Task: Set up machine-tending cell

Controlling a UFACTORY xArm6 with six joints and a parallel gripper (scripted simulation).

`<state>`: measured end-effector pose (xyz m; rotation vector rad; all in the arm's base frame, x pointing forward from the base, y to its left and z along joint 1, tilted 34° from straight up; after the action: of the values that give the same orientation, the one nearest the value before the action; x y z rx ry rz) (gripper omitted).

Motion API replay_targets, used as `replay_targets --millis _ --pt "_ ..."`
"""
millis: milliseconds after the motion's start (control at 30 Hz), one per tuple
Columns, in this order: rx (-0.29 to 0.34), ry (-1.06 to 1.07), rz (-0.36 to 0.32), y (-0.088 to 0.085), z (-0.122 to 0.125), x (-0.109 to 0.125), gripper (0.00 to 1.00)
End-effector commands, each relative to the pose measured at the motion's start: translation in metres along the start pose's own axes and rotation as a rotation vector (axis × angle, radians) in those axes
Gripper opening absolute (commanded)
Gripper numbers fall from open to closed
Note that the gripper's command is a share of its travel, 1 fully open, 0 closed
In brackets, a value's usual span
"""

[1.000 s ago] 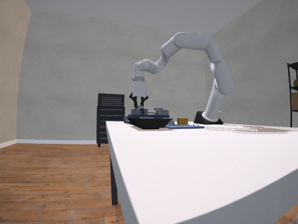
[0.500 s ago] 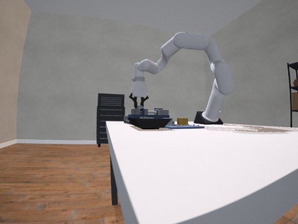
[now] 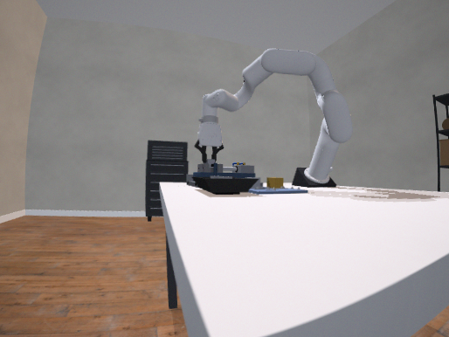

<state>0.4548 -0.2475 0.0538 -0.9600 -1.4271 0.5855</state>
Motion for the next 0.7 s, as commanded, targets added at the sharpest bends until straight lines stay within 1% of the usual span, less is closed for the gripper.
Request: replay_targets --millis 0,200,233,667 --pt "-0.004 -0.001 0.002 -0.0019 -0.0012 -0.0003 0.0" --pt "-0.004 -0.001 0.002 -0.0019 -0.0012 -0.0003 0.0" --pt "-0.004 -0.001 0.002 -0.0019 -0.0012 -0.0003 0.69" --pt "-0.004 -0.001 0.002 -0.0019 -0.0012 -0.0003 0.69"
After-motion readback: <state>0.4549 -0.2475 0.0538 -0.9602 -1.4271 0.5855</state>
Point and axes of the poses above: the point where the finger pads meet when closed, its own y axis out along the fingers, its own z axis across the jaws, x = y × z, the point moved 1 cm from there along -y, back along the fingers, and after that the axes turned 4 degrees about y, right-handed, at the moved point
